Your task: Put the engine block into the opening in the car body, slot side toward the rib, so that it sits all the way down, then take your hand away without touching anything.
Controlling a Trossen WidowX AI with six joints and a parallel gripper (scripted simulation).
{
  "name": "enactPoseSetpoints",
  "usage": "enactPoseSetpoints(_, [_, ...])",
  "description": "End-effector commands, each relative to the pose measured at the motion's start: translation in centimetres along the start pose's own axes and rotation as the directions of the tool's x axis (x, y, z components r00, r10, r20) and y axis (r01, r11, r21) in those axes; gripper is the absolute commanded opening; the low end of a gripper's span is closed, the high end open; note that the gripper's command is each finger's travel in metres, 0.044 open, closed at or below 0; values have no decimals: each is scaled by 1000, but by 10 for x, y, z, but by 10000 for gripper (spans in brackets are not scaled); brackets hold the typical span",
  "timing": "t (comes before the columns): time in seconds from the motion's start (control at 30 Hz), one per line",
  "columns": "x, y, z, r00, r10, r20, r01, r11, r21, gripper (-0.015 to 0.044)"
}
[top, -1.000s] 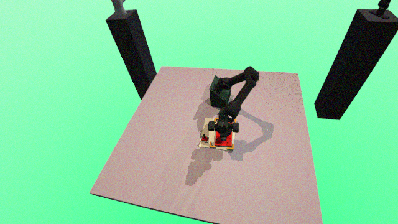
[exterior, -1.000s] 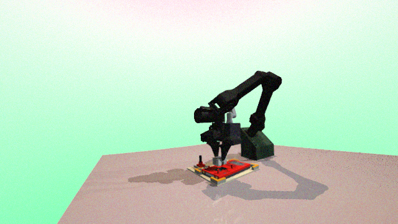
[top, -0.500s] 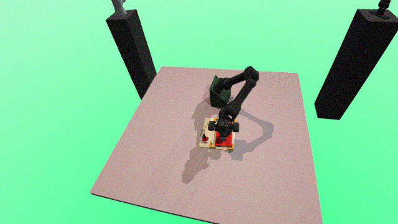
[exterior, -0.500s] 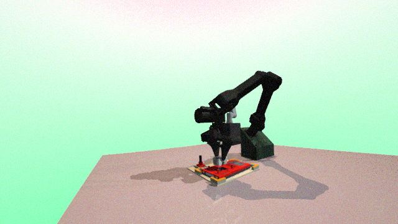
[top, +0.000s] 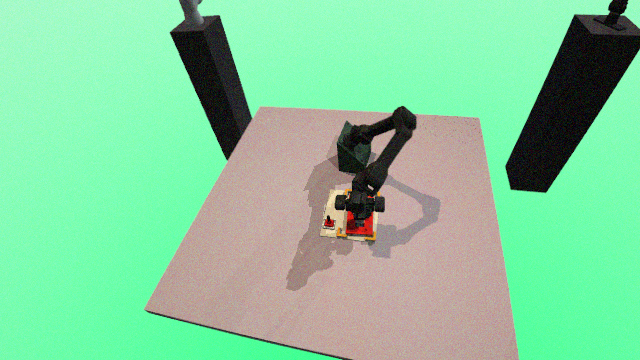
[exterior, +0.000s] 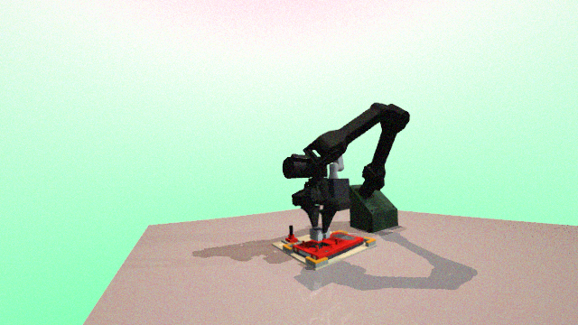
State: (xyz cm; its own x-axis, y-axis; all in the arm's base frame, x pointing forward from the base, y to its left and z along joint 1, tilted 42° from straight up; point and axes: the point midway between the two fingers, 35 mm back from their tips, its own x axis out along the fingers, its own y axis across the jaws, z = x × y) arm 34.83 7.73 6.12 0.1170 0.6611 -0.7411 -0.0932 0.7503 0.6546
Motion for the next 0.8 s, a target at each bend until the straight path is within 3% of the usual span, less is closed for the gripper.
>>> enactPoseSetpoints(0.0, [0,1,0,1000,4,1,-4,1000,-15,159])
enactPoseSetpoints(0.77, [2,1,0,1000,4,1,-4,1000,10,159])
